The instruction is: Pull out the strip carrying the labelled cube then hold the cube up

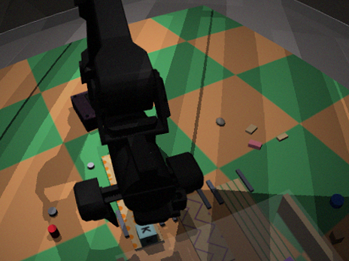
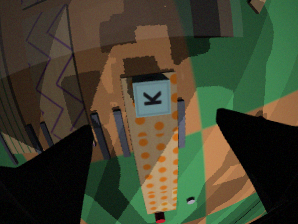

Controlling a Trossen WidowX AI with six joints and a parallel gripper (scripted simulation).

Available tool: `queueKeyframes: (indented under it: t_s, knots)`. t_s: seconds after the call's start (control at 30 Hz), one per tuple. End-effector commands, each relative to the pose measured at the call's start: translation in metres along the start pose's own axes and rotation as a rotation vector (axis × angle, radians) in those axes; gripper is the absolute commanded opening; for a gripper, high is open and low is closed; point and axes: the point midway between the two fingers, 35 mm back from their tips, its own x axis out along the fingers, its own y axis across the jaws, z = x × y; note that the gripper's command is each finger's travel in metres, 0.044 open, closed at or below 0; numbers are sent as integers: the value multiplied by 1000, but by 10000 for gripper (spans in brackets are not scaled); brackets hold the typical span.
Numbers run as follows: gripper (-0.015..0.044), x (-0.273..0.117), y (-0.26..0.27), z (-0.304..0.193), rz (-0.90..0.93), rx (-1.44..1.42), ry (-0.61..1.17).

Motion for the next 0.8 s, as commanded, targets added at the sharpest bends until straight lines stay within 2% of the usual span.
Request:
queueKeyframes:
  t_s: [0.0,0.17,0.2,0.77]
  knots:
    - [387,1,-1,6,-4,3,4]
    - [256,8,-1,6,-4,3,4]
    - [250,10,-1,6,-4,3,4]
    - [250,38,-1,7,-3,3,4]
